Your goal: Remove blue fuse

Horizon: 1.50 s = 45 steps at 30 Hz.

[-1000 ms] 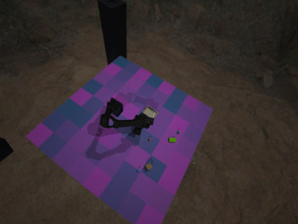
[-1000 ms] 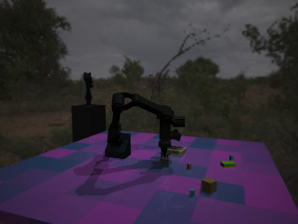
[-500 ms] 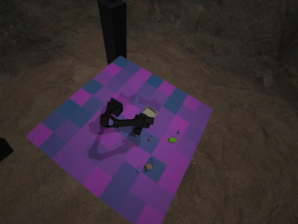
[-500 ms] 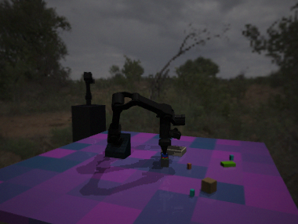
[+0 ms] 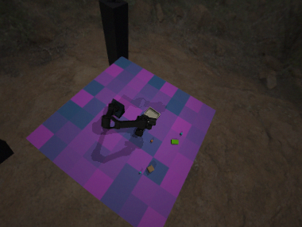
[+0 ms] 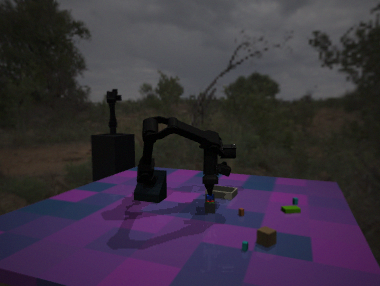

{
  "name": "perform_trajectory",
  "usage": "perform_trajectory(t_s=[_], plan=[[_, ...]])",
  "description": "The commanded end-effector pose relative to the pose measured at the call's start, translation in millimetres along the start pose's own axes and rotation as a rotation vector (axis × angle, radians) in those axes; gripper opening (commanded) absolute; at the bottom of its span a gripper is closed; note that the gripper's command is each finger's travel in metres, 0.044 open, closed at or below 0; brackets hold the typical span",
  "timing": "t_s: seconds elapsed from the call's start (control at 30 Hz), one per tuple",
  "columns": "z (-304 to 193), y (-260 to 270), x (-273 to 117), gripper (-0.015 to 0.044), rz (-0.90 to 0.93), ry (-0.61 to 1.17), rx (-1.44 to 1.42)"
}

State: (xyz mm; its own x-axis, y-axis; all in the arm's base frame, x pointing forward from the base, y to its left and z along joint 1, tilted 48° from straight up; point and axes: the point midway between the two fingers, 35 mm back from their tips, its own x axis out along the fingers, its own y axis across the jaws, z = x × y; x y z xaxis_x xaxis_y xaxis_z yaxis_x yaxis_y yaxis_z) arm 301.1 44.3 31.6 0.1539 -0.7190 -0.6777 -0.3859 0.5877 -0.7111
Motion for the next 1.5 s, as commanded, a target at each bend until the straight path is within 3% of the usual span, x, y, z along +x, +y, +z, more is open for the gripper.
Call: perform_trajectory(t_s=[0.0, 1.47], plan=[[0.9, -0.1, -3.2, 0.0, 0.003, -0.002, 0.005], [0.6, 0.7, -37.8, 0.0, 0.003, -0.002, 0.004]])
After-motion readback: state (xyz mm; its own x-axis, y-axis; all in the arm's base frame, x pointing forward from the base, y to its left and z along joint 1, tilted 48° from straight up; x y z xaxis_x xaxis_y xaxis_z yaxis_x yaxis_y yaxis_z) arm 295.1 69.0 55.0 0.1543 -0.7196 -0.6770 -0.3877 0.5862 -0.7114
